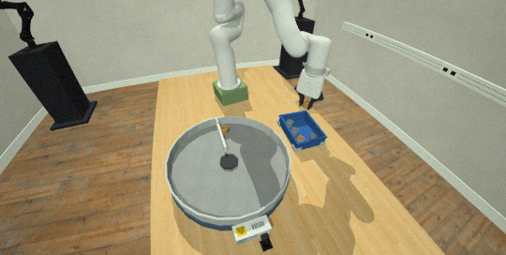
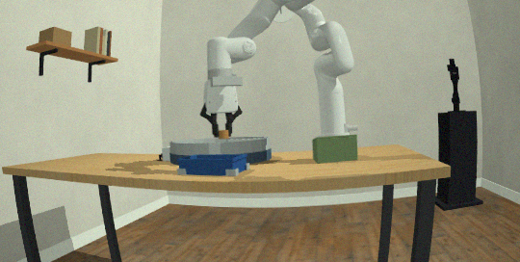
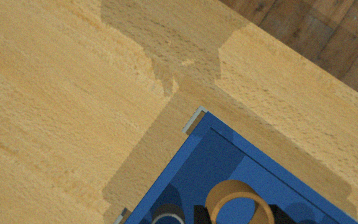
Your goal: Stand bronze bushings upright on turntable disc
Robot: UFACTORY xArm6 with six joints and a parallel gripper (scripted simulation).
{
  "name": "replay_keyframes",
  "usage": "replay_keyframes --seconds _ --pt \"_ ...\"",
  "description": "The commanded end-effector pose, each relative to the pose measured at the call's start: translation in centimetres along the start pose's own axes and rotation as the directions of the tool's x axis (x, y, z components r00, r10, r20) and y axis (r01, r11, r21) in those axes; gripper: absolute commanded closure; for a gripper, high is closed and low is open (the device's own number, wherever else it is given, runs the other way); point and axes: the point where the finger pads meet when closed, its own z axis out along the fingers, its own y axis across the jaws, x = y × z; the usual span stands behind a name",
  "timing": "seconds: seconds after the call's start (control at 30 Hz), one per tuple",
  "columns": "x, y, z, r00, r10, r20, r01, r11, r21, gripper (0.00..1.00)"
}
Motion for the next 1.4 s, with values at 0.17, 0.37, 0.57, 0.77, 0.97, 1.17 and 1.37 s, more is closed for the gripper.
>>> replay_keyframes --seconds 0.17,0.37,0.57,0.77,0.97,1.17,1.37 --pt "0.0 0.1 -1.1 1.0 0.0 0.0 0.0 1.0 -0.003 1.0" --pt "0.0 0.1 -1.1 1.0 0.0 0.0 0.0 1.0 -0.003 1.0" --pt "0.0 0.1 -1.1 1.0 0.0 0.0 0.0 1.0 -0.003 1.0" --pt "-0.3 0.0 -1.1 1.0 0.0 0.0 0.0 1.0 -0.003 1.0" --pt "-2.2 -0.7 -1.1 1.0 0.0 0.0 0.0 1.0 -0.003 1.0" --pt "-6.8 -2.4 -1.1 1.0 0.0 0.0 0.0 1.0 -0.003 1.0" --pt "-10.9 -3.9 -1.1 1.0 0.0 0.0 0.0 1.0 -0.003 1.0"
